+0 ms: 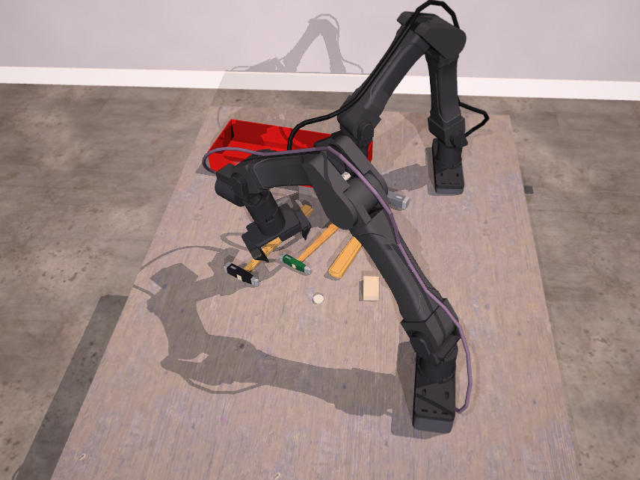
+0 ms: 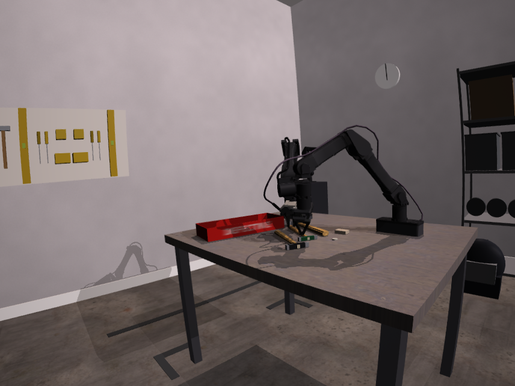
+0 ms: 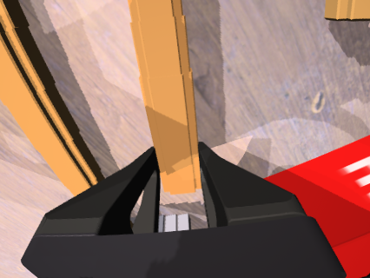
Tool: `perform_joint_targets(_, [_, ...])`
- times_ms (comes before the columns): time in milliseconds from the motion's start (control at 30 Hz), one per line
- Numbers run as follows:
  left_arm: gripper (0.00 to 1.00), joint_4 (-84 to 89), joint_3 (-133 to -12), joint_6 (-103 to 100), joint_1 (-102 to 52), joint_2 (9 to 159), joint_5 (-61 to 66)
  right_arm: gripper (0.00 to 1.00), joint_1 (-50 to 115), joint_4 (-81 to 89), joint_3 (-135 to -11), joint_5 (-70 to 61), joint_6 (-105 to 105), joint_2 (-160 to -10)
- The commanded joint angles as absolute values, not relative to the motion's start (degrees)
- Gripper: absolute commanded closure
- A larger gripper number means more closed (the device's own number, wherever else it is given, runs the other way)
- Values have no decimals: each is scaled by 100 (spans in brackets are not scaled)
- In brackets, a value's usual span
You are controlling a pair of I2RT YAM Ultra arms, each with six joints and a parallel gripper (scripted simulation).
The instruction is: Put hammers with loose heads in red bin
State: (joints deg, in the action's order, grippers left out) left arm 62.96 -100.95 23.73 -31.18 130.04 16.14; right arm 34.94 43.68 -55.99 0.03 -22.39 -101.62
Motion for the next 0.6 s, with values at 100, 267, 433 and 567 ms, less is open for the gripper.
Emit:
perform_joint_targets(100, [0, 6037, -9826, 3834, -2930, 12723, 2281, 82, 3468, 4415, -5583, -10, -2271, -10046])
perform_joint_targets(267, [0, 5857, -9505, 5138, -2721, 12654, 2827, 82, 3468, 4415, -5583, -10, -2271, -10046])
perform_joint_targets(433, [0, 5662, -9158, 6331, -2514, 12566, 3324, 82, 3468, 4415, -5583, -10, -2271, -10046])
perform_joint_targets(567, [0, 5533, -8918, 7227, -2360, 12514, 3699, 82, 3468, 4415, -5583, -10, -2271, -10046])
